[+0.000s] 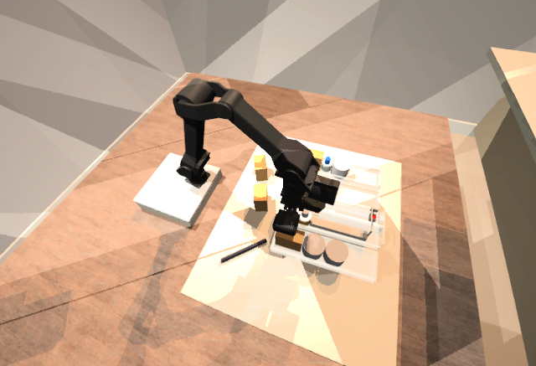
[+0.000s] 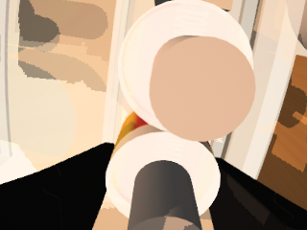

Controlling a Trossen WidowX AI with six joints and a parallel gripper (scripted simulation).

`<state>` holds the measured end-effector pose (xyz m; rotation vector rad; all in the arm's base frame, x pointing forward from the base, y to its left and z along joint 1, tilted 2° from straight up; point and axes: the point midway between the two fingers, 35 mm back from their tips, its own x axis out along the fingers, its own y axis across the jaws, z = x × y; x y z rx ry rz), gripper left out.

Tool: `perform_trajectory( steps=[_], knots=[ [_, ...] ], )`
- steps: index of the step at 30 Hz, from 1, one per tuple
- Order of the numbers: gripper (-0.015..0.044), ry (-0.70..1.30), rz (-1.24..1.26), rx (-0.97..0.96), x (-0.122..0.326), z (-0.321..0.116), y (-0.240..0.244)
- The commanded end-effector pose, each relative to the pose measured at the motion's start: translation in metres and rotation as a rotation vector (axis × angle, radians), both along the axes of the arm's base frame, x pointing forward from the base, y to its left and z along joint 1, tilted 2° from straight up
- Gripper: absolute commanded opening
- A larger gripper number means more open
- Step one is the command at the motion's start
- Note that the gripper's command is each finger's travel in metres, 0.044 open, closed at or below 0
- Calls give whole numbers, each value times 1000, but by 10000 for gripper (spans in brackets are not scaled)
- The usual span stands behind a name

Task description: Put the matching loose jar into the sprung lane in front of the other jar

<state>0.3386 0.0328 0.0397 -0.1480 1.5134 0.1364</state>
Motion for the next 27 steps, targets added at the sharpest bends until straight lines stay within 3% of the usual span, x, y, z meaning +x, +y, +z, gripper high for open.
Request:
perform_trajectory(
  steps=[1,27],
  knots=[
    [0,-12,-2,-1,2,0,0],
    [0,-12,-2,-1,-2,0,-1]
  ],
)
